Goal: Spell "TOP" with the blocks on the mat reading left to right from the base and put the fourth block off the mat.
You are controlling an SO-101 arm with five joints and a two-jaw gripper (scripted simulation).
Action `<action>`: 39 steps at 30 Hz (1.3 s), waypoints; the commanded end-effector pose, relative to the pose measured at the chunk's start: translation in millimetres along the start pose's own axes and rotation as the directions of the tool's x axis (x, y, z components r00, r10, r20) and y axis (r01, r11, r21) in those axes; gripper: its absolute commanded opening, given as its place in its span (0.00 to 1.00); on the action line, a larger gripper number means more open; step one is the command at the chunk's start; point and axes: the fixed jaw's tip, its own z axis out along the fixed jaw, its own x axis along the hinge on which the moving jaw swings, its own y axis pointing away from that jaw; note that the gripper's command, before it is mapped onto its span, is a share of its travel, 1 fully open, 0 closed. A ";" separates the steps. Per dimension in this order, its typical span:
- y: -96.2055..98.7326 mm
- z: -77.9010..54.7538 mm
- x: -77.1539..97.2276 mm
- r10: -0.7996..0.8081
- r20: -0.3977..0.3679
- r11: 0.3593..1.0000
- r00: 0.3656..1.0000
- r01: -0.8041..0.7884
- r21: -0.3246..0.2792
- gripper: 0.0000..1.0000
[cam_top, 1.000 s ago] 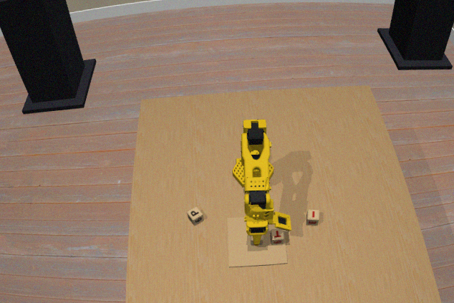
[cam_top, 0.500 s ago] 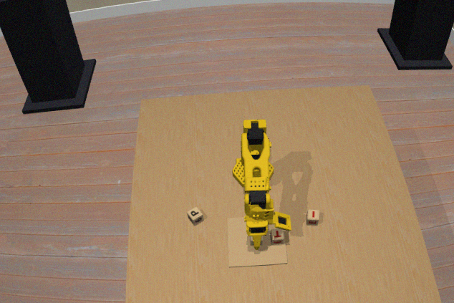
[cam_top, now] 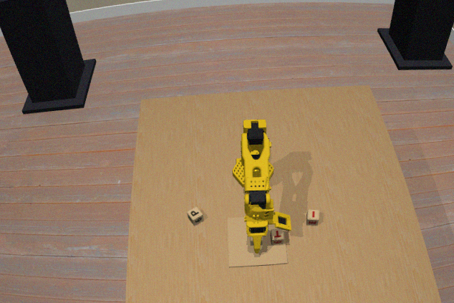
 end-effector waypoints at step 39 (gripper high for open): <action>-8.3 -71.8 0.6 0.001 0.000 0.996 1.000 -0.001 0.087 0.36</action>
